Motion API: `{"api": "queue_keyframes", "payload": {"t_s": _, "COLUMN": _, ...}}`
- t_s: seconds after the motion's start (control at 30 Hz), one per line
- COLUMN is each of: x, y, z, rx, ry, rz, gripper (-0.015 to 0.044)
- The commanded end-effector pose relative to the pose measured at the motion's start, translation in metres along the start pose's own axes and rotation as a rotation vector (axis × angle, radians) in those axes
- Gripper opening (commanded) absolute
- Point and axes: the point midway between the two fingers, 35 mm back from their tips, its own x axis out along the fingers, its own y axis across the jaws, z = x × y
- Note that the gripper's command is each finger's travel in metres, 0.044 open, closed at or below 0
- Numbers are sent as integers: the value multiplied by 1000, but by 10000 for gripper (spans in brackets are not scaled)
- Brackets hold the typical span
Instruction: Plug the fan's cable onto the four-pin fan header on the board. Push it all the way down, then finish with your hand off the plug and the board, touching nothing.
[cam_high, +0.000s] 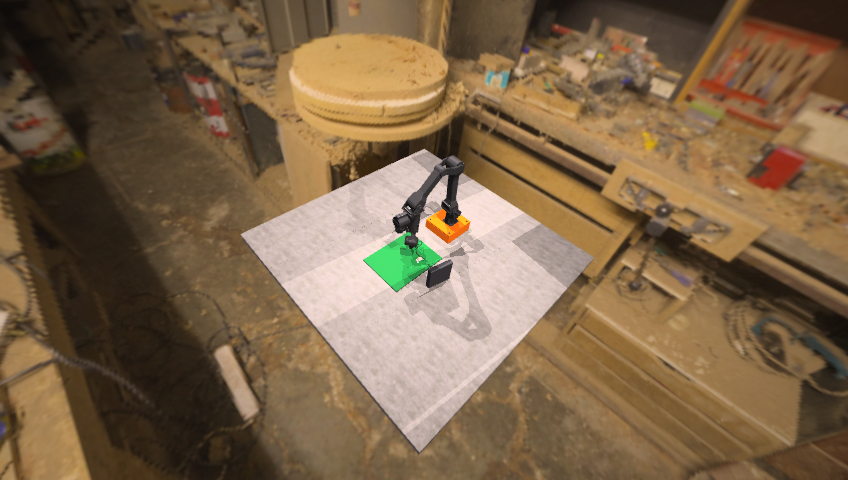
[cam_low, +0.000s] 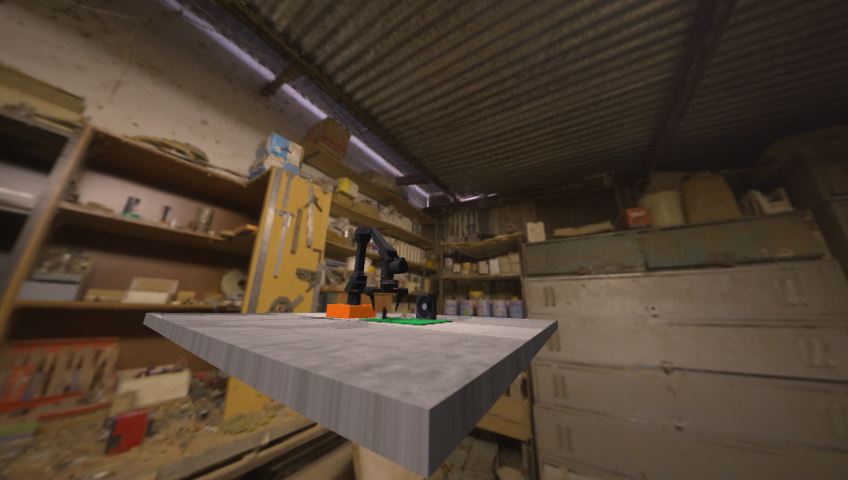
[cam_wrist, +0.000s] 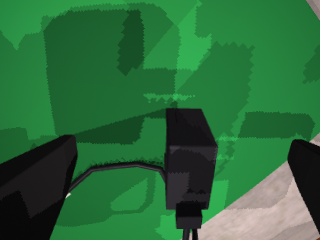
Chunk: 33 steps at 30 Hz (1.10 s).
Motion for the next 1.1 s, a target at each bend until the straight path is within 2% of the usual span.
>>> {"api": "queue_keyframes", "payload": {"t_s": 0.0, "x": 8, "y": -1, "z": -2, "rx": -4, "ry": 9, "rz": 0, "gripper": 440}}
{"api": "queue_keyframes", "payload": {"t_s": 0.43, "x": 22, "y": -2, "z": -3, "rx": -4, "ry": 9, "rz": 0, "gripper": 440}}
{"api": "queue_keyframes", "payload": {"t_s": 0.97, "x": 19, "y": -1, "z": -2, "rx": 0, "ry": 3, "rz": -2, "gripper": 20}}
{"api": "queue_keyframes", "payload": {"t_s": 1.0, "x": 19, "y": -1, "z": -2, "rx": 0, "ry": 3, "rz": -2, "gripper": 0}}
{"api": "queue_keyframes", "payload": {"t_s": 1.07, "x": 19, "y": -1, "z": -2, "rx": 0, "ry": 3, "rz": -2, "gripper": 0}}
